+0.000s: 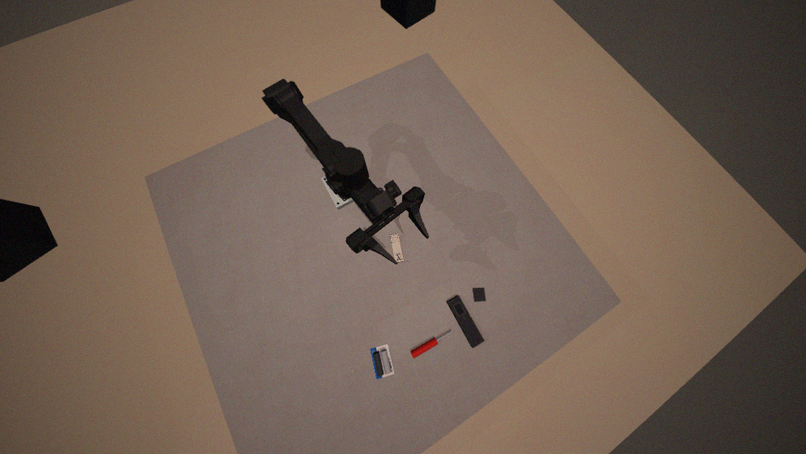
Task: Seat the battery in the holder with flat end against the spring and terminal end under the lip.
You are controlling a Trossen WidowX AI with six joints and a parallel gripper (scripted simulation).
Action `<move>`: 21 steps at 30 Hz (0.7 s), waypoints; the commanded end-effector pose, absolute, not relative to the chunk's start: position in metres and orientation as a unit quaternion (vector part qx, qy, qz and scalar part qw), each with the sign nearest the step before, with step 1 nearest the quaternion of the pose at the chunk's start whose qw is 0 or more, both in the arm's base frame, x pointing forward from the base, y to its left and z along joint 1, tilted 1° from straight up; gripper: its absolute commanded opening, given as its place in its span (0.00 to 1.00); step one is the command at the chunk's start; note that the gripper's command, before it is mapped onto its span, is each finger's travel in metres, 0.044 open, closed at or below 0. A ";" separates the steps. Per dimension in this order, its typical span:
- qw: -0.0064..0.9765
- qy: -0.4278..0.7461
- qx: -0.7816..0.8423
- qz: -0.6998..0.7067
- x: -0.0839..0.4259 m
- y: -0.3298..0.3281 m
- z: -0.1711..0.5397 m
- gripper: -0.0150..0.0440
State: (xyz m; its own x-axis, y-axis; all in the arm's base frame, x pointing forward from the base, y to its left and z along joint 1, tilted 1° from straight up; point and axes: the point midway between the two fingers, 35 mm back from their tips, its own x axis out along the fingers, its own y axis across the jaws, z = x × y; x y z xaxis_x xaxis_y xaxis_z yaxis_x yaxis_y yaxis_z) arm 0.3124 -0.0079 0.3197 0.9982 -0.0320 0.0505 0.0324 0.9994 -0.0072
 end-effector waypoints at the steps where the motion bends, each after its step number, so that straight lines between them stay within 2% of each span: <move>1: 1.000 -0.017 0.004 -0.018 0.314 -0.009 0.316 0.89; 4: 0.986 0.100 0.121 -0.063 0.322 -0.031 0.263 0.75; 7: 0.928 0.219 0.262 -0.147 0.314 -0.056 0.202 0.63; 14: 0.703 0.367 0.487 -0.365 0.254 -0.087 0.110 0.63; 21: 0.416 0.398 0.587 -0.570 0.178 -0.087 0.071 0.63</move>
State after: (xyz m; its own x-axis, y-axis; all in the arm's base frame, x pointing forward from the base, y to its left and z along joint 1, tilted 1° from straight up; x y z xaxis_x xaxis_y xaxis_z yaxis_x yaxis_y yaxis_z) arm 0.2388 -0.0879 0.0964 0.3732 -0.1397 -0.9172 0.9238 0.1469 0.3535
